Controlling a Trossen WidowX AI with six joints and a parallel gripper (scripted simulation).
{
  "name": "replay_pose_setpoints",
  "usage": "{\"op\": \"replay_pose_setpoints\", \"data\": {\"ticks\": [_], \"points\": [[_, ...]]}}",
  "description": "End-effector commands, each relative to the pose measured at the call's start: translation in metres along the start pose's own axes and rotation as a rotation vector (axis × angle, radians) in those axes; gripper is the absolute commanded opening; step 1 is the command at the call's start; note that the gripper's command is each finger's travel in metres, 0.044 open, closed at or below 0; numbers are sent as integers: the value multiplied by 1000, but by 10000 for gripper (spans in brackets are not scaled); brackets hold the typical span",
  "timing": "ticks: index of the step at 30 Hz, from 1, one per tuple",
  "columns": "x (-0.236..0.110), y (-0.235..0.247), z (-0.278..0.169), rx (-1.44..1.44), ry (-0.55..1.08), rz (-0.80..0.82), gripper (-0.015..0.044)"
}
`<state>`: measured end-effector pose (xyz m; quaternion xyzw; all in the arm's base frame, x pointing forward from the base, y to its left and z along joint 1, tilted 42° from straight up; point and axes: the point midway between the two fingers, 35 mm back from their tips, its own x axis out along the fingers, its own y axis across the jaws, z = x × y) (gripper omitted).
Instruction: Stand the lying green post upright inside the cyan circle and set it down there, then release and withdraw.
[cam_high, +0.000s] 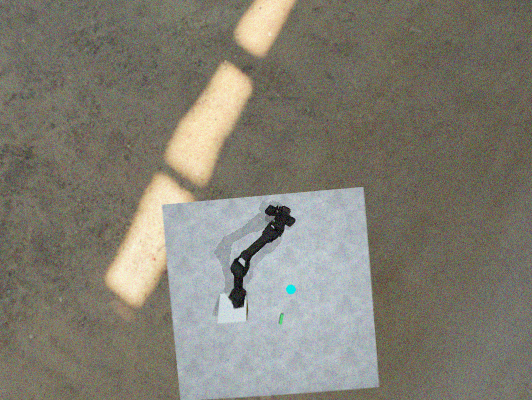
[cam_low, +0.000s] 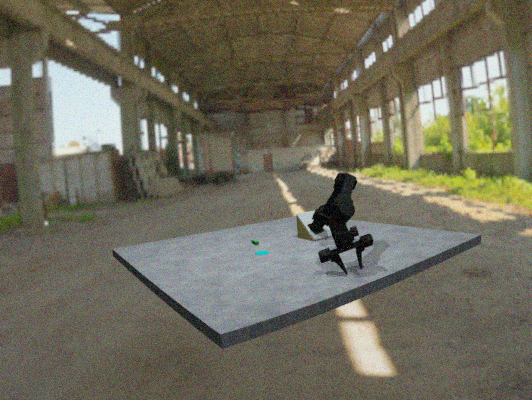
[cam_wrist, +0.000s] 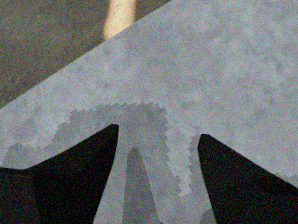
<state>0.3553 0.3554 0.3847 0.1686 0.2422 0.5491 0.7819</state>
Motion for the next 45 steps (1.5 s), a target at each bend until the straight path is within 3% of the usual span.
{"op": "replay_pose_setpoints", "data": {"ticks": [1, 25, 45], "points": [[-6, -33, -4, -50, 17, -68, 233], [-110, -234, -50, -307, 230, -444, 233], [-237, -339, -128, -397, 502, -569, 233]]}}
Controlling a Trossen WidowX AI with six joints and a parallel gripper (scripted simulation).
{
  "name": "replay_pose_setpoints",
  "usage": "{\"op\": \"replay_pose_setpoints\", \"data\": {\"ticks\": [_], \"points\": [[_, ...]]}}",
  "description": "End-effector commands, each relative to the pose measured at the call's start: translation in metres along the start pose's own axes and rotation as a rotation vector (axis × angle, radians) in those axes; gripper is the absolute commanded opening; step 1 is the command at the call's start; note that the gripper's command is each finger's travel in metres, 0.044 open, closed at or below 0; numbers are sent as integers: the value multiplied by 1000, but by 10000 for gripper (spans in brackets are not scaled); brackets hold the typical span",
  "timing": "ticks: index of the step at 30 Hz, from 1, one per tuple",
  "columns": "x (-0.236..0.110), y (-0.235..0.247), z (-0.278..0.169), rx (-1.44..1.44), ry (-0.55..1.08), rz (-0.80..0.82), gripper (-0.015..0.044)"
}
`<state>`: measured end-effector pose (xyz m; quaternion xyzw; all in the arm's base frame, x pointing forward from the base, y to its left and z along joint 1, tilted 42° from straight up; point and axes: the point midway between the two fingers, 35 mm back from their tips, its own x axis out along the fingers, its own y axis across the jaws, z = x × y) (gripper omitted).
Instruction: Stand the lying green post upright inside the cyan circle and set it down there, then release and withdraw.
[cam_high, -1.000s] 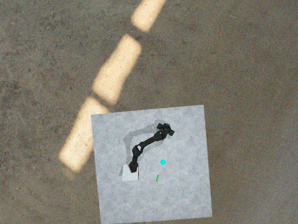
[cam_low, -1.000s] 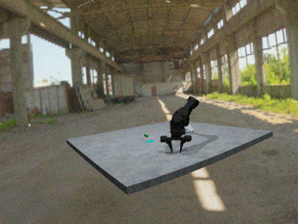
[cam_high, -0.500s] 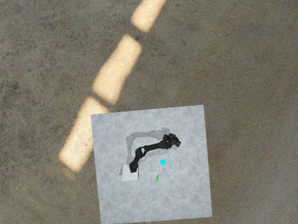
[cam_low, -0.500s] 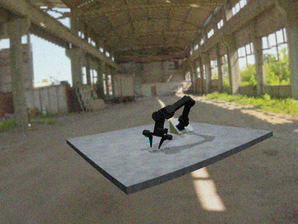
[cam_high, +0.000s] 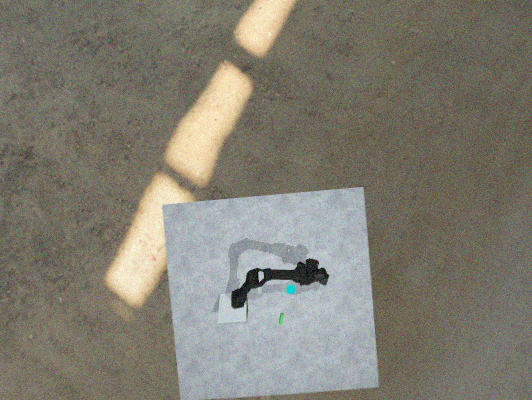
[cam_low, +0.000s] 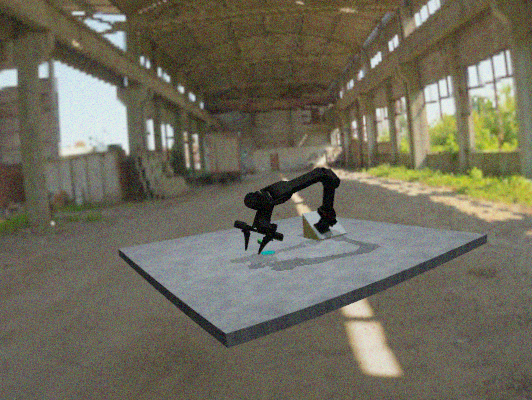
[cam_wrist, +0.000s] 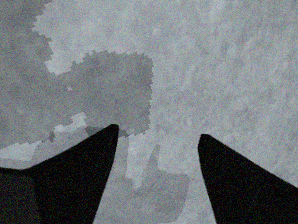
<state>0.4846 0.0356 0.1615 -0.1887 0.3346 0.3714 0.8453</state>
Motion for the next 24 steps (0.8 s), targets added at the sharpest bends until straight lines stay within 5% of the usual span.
{"op": "replay_pose_setpoints", "data": {"ticks": [1, 24], "points": [[-2, -10, -32, -10, 55, 9, 233], [-53, -30, -205, -75, 243, 153, 233]]}}
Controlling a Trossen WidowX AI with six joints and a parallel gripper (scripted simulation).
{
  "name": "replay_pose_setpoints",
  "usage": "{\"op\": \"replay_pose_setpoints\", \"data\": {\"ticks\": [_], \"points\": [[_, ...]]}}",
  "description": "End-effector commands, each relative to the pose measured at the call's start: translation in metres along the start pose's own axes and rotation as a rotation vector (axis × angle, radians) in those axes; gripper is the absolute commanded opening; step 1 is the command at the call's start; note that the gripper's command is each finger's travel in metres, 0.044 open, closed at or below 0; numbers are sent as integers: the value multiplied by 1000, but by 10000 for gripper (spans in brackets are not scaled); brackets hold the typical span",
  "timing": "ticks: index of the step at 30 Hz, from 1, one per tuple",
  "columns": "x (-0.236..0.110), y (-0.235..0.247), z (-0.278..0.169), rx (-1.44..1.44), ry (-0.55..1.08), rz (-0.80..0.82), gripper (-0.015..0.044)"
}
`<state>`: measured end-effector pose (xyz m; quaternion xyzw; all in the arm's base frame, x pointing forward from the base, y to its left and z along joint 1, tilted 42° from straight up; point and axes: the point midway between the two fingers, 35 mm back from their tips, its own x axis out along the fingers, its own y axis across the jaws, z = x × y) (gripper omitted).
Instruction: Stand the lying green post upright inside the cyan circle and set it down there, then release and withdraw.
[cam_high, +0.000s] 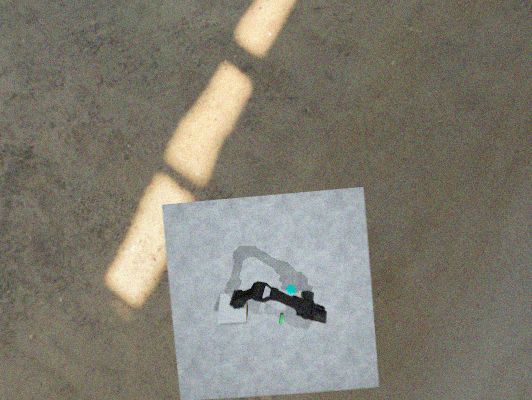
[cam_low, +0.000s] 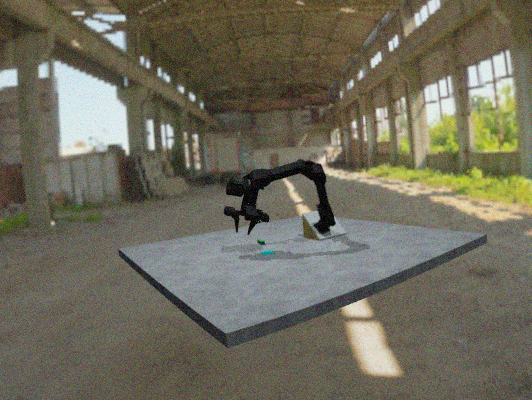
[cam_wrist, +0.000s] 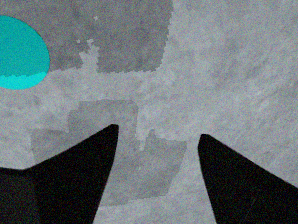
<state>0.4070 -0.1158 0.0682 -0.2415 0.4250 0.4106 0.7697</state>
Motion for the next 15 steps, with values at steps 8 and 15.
{"op": "replay_pose_setpoints", "data": {"ticks": [8, 15], "points": [[-8, 22, -73, -24, 17, 107, 233], [-17, 42, -113, -45, -9, 172, 233]]}}
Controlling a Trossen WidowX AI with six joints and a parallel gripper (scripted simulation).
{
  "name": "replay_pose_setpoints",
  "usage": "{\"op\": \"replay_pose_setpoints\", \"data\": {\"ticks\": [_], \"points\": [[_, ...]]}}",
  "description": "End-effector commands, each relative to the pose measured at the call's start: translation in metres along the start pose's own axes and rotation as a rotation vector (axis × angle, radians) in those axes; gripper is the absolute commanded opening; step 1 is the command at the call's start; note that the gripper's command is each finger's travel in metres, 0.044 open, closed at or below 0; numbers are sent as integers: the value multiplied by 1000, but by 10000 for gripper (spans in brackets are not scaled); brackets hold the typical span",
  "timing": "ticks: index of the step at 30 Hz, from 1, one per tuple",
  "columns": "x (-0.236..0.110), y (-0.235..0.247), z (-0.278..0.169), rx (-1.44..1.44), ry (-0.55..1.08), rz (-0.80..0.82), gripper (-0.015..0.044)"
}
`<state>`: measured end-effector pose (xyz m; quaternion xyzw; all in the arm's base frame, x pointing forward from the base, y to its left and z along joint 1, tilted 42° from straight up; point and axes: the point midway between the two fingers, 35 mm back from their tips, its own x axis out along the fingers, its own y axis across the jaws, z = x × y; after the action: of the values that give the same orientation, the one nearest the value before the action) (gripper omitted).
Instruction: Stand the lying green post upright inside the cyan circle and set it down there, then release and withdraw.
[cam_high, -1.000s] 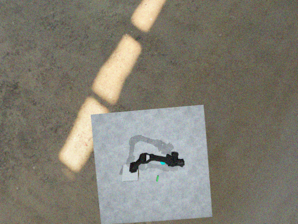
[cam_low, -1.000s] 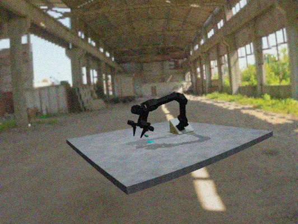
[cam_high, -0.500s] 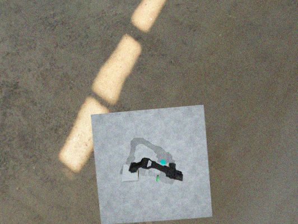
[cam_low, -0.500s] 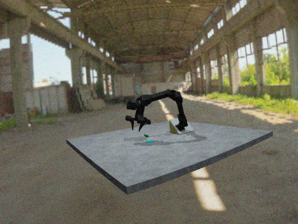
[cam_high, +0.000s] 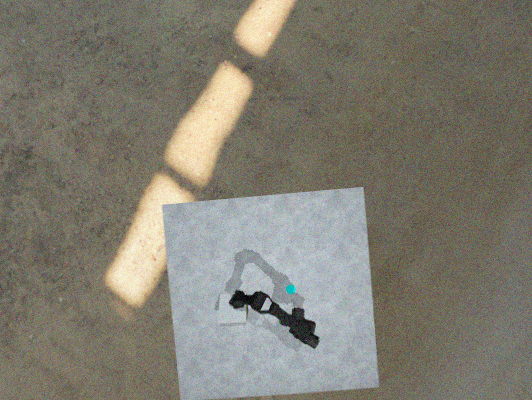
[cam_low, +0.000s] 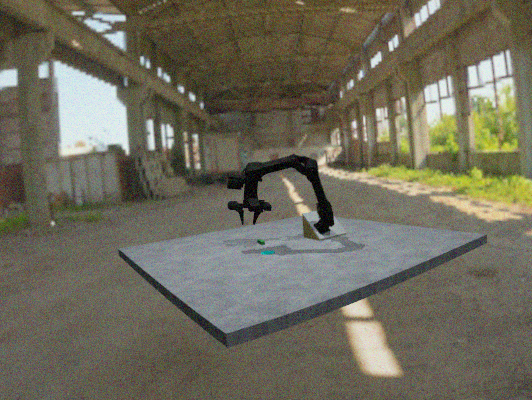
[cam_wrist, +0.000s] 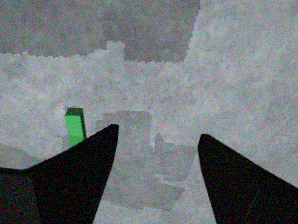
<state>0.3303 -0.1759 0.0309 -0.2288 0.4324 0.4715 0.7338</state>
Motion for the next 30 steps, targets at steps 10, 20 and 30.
{"op": "replay_pose_setpoints", "data": {"ticks": [10, 20, 30], "points": [[-8, 49, -60, -42, -92, 110, 233], [9, 65, -72, -52, -138, 135, 233], [104, 81, -57, -61, -142, 131, 233]]}}
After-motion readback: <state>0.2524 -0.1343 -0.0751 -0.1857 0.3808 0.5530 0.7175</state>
